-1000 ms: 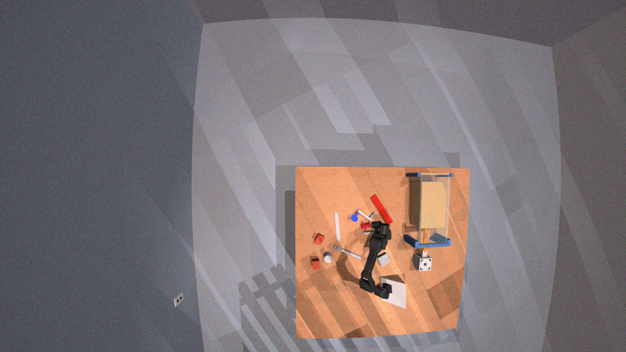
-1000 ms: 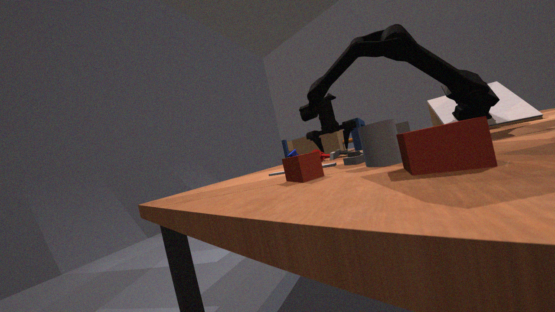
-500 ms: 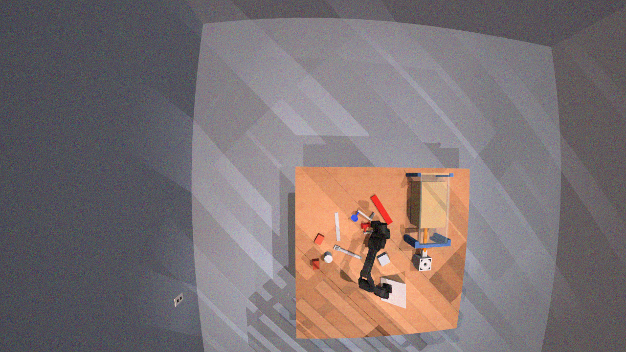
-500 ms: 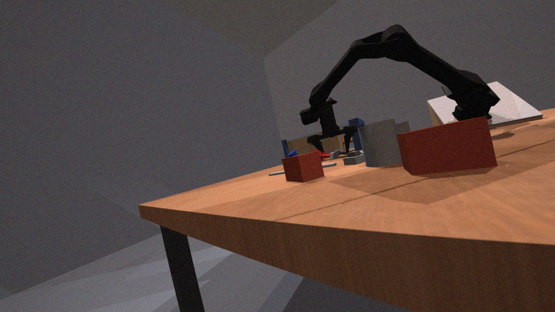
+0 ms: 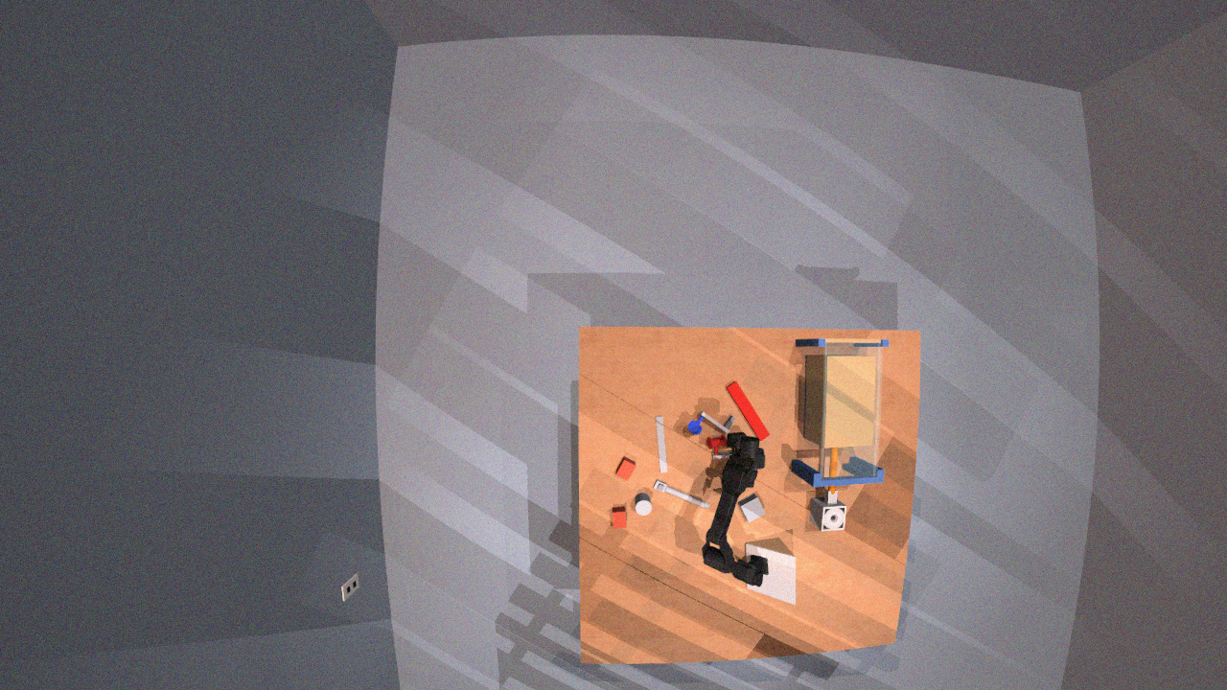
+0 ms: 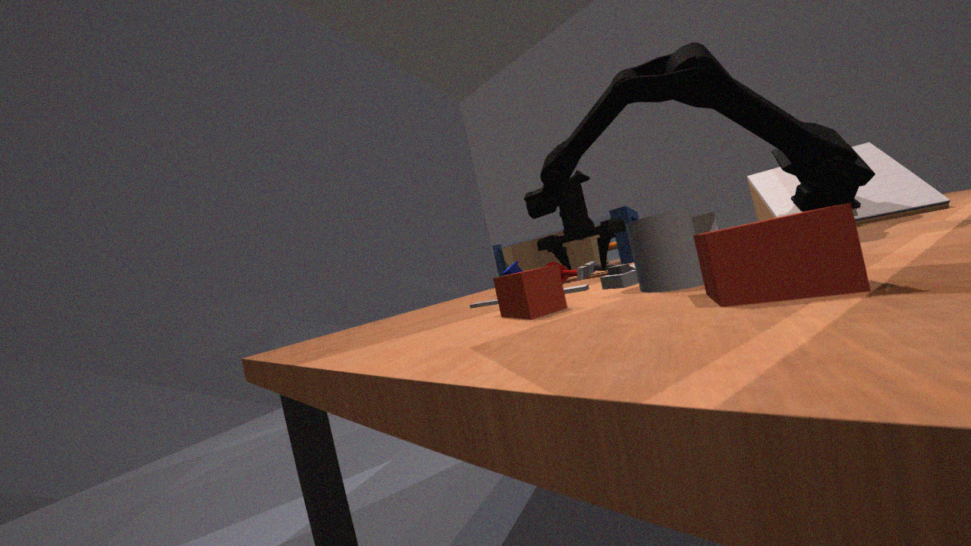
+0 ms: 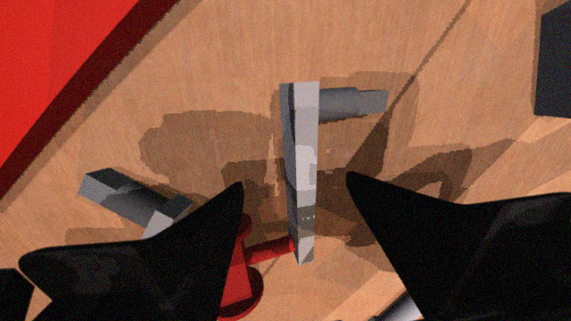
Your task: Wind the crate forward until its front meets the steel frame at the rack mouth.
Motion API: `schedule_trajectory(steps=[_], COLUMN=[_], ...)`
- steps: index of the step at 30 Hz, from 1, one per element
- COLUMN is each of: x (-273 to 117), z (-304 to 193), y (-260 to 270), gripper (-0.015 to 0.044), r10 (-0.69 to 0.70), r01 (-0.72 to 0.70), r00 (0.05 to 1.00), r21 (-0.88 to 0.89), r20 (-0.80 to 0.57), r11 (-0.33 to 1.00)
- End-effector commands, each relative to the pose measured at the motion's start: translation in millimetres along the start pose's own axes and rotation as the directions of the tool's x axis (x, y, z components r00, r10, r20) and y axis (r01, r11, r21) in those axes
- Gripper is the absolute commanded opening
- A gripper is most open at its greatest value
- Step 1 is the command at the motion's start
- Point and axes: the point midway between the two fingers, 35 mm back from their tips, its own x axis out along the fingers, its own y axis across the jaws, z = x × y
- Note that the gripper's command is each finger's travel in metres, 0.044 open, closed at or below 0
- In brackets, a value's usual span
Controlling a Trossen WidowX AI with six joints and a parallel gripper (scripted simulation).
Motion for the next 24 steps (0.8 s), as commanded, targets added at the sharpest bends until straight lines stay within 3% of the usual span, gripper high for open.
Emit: schedule_trajectory(steps=[1,24], x=[-0.1,-0.1], z=[-0.3,-0.3], y=[0.0,0.0], gripper=[0.0327,0.0173], r10=[0.0,0.0], r01=[0.0,0.0], r00=[1.0,1.0], r21=[-0.001,-0.001], r20=[0.0,0.0], r11=[1.0,1.0])
